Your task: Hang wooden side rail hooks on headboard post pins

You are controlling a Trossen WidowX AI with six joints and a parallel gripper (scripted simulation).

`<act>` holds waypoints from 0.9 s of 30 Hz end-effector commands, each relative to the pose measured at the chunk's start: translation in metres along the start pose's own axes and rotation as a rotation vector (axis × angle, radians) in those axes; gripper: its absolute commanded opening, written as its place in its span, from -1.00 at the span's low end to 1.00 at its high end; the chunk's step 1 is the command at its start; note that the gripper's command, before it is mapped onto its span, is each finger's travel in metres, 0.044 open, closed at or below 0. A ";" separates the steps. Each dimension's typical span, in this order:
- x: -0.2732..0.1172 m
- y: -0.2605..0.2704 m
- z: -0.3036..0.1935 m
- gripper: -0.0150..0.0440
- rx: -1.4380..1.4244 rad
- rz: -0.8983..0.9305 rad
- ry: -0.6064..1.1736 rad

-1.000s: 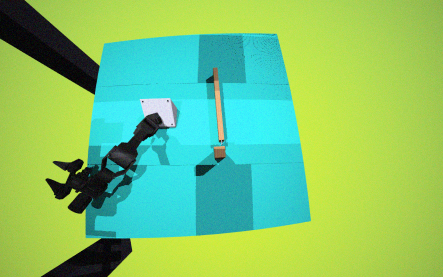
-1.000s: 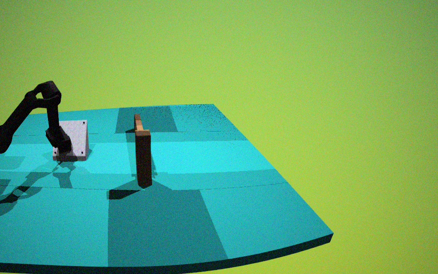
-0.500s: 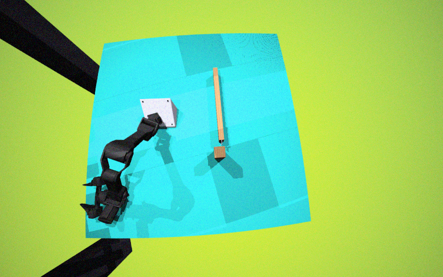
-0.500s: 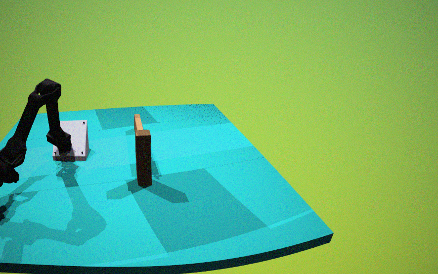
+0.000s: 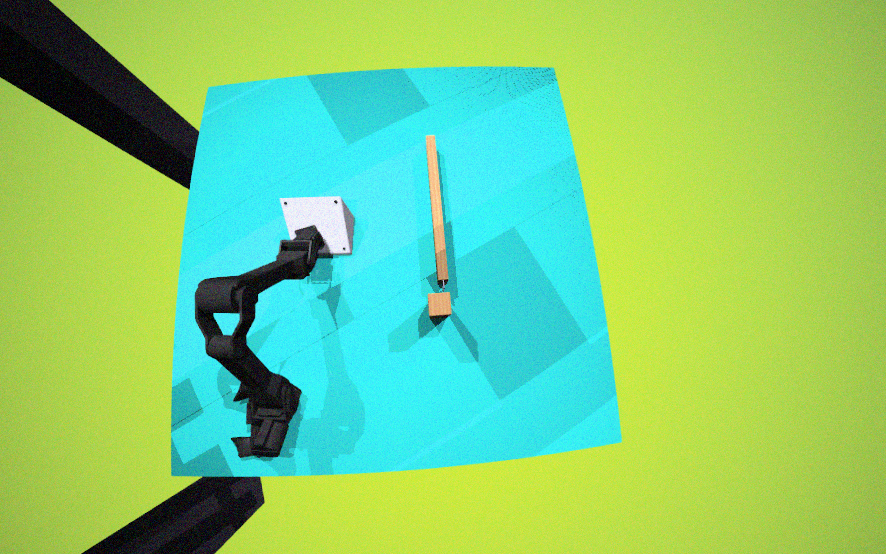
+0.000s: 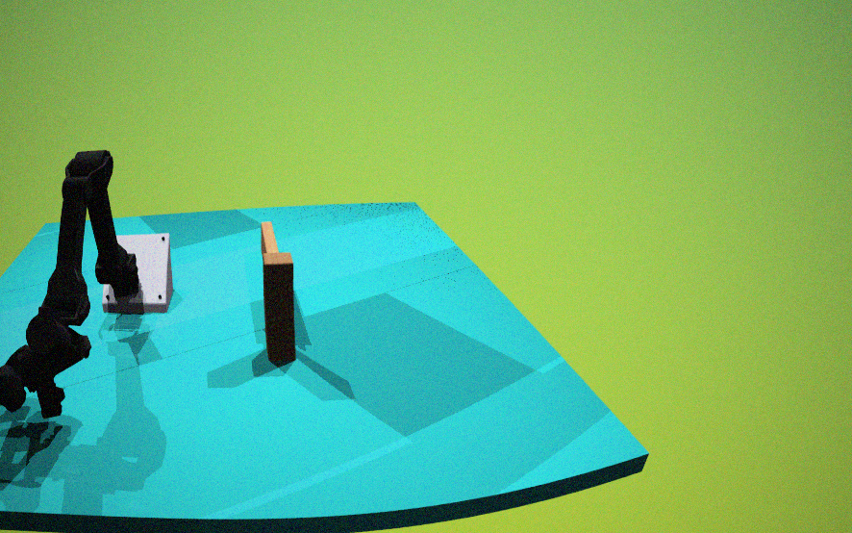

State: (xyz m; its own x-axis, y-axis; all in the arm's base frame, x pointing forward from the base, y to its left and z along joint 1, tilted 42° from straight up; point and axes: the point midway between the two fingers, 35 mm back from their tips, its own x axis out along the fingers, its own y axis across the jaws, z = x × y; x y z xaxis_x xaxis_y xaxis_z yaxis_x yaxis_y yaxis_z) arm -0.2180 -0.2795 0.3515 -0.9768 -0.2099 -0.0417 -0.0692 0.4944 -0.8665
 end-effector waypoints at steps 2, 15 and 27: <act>-0.035 -0.017 0.033 1.00 0.088 -0.071 -0.161; -0.163 -0.049 0.099 1.00 0.332 -0.187 -0.658; -0.303 -0.050 0.115 1.00 0.503 -0.162 -1.162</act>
State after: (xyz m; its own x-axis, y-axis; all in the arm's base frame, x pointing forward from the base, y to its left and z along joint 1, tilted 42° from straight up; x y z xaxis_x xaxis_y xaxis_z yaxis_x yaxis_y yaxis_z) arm 0.0706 -0.3468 0.3513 -0.3141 -0.9445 -0.0960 0.1010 0.0673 -0.9926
